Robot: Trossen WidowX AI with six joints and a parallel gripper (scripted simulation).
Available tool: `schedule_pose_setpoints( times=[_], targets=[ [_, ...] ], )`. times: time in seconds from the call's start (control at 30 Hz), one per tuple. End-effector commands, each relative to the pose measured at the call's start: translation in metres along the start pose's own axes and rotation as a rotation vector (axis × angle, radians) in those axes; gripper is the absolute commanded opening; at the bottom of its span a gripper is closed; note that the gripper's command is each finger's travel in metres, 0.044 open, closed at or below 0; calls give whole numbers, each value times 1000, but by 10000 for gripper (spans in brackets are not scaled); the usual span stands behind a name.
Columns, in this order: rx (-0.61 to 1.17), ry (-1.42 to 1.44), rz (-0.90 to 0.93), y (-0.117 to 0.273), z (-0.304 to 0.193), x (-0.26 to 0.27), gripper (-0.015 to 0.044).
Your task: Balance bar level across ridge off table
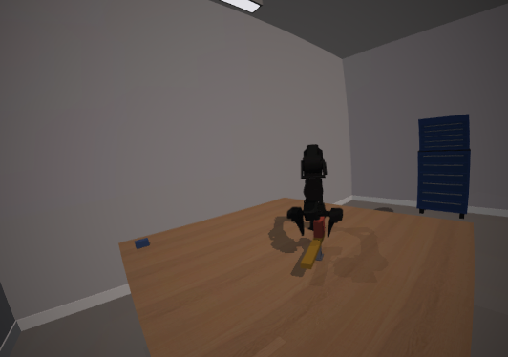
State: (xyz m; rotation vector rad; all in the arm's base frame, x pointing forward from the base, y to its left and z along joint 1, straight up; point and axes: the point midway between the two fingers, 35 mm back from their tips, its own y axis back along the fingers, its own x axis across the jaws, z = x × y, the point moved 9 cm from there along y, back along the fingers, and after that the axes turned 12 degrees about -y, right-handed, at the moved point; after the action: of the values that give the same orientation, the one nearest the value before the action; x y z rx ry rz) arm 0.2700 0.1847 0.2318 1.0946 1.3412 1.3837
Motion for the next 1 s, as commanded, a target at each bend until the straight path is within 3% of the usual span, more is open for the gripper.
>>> schedule_pose_setpoints(
  times=[0.0, 0.1, 0.97],
  targets=[
    [-4, 0, 2, 46, -1, 0, 440],
    [-4, 0, 2, 62, -4, -1, 440],
    [-4, 0, 2, 62, -4, -1, 440]
  ],
)
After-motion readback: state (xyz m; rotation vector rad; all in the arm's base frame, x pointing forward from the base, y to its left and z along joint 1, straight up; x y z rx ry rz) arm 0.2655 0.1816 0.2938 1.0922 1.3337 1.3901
